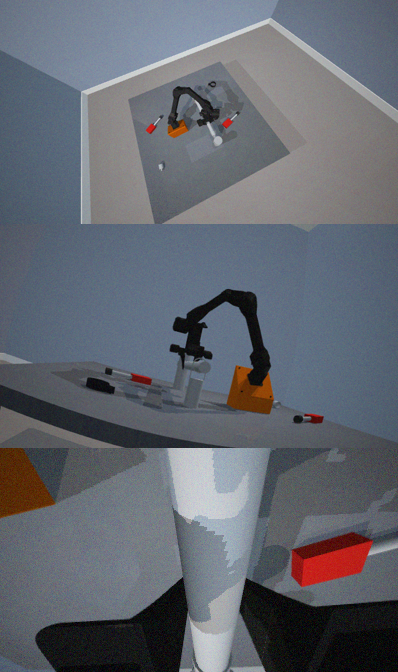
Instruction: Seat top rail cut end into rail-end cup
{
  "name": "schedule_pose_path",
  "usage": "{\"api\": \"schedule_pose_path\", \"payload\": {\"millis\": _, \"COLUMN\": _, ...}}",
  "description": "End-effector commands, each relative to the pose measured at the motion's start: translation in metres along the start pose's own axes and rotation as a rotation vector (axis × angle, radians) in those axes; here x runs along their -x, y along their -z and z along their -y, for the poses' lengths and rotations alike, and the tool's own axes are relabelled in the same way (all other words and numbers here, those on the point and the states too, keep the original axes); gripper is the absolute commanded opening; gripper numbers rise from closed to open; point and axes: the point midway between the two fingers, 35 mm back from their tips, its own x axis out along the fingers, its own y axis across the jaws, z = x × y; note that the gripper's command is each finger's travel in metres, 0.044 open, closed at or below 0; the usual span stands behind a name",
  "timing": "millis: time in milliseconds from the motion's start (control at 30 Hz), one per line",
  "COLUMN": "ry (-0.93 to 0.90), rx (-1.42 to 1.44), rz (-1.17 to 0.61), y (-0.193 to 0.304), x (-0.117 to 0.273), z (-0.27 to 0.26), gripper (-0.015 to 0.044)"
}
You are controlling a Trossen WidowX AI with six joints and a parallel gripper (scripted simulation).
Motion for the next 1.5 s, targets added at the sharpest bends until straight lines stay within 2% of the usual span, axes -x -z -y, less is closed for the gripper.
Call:
{"api": "schedule_pose_path", "payload": {"millis": 0, "ry": 0.0, "rx": 0.0, "rz": 0.0, "y": 0.0, "x": 0.0, "z": 0.0, "gripper": 0.0131}}
{"api": "schedule_pose_path", "payload": {"millis": 200, "ry": 0.0, "rx": 0.0, "rz": 0.0, "y": -0.002, "x": 0.002, "z": 0.0, "gripper": 0.0289}}
{"api": "schedule_pose_path", "payload": {"millis": 400, "ry": 0.0, "rx": 0.0, "rz": 0.0, "y": -0.016, "x": 0.025, "z": 0.0, "gripper": 0.044}}
{"api": "schedule_pose_path", "payload": {"millis": 533, "ry": -0.001, "rx": 0.0, "rz": 0.0, "y": -0.028, "x": 0.044, "z": -0.002, "gripper": 0.044}}
{"api": "schedule_pose_path", "payload": {"millis": 700, "ry": 0.003, "rx": 0.003, "rz": -0.003, "y": -0.027, "x": 0.05, "z": -0.001, "gripper": 0.044}}
{"api": "schedule_pose_path", "payload": {"millis": 900, "ry": 0.002, "rx": 0.003, "rz": -0.002, "y": -0.029, "x": 0.092, "z": -0.005, "gripper": 0.044}}
{"api": "schedule_pose_path", "payload": {"millis": 1467, "ry": 0.002, "rx": 0.003, "rz": -0.002, "y": -0.029, "x": 0.092, "z": -0.005, "gripper": 0.044}}
